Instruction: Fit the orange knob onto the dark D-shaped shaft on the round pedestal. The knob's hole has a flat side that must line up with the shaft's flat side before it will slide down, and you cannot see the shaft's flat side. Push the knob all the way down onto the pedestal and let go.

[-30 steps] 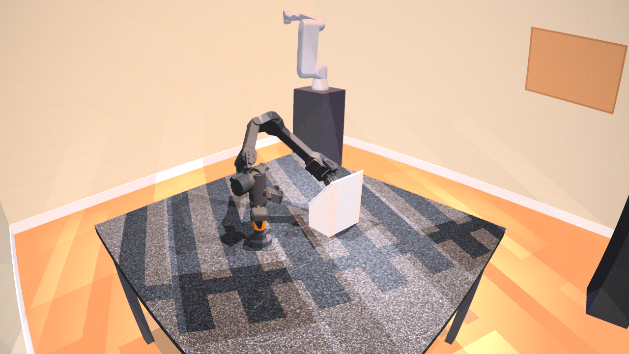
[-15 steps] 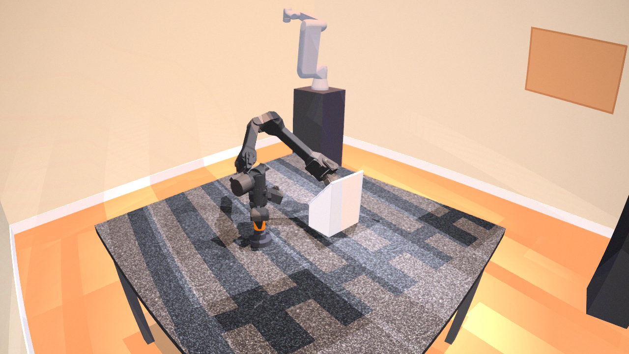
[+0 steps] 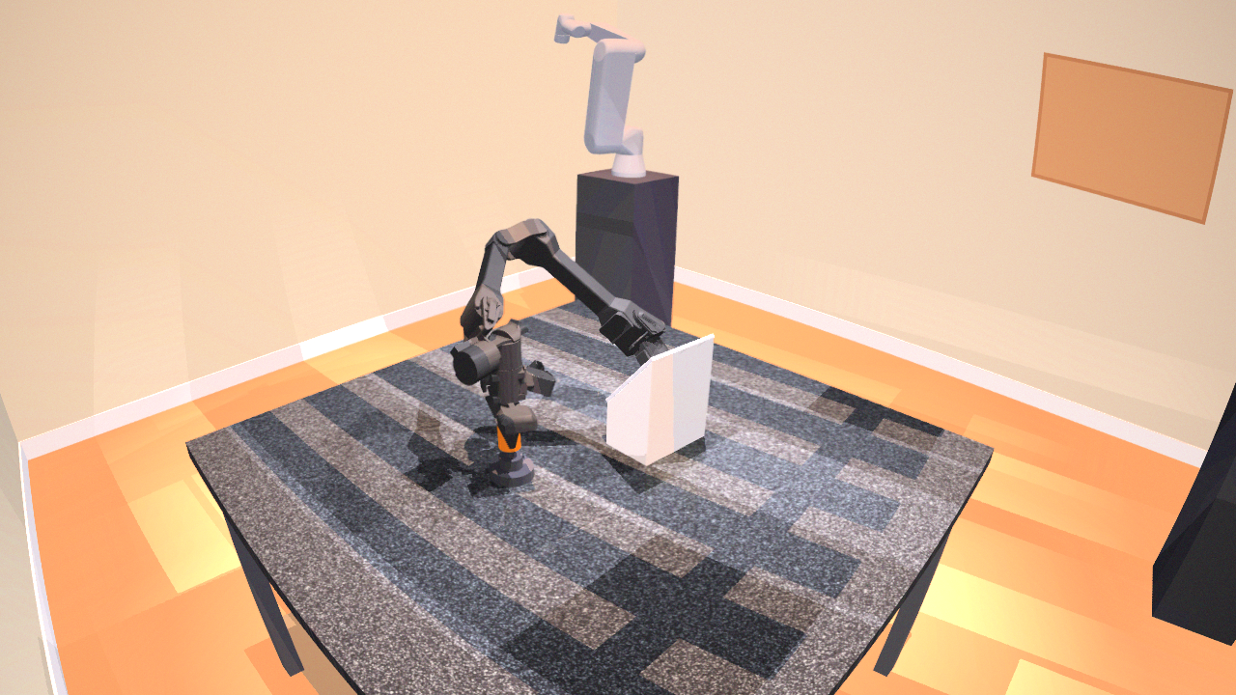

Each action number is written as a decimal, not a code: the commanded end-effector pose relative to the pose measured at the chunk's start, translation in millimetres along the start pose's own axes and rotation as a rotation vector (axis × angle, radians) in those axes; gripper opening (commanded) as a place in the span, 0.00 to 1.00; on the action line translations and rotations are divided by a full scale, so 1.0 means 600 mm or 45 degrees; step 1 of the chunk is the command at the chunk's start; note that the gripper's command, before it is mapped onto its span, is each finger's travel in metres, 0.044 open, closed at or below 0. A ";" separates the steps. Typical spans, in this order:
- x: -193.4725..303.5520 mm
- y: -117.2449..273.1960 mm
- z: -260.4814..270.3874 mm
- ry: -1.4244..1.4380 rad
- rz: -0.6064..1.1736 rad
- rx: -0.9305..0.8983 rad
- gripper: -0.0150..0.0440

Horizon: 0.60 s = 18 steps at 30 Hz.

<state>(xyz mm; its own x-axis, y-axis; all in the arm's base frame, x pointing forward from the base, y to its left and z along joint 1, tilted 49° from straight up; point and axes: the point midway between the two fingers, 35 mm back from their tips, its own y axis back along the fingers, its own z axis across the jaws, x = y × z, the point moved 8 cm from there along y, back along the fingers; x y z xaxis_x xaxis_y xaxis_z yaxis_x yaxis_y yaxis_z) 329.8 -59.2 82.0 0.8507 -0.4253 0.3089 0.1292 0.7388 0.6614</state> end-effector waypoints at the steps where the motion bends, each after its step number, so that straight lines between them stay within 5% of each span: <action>1: 0.000 0.000 -0.001 0.044 0.004 0.002 0.25; 18: -0.002 -0.005 0.002 0.044 0.004 0.002 0.25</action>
<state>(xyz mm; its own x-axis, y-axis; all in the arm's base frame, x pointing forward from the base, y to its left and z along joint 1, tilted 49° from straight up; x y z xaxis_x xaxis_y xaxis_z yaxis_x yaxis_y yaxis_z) 327.9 -61.1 80.4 0.8673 -0.4070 0.2867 0.1274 0.7381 0.6626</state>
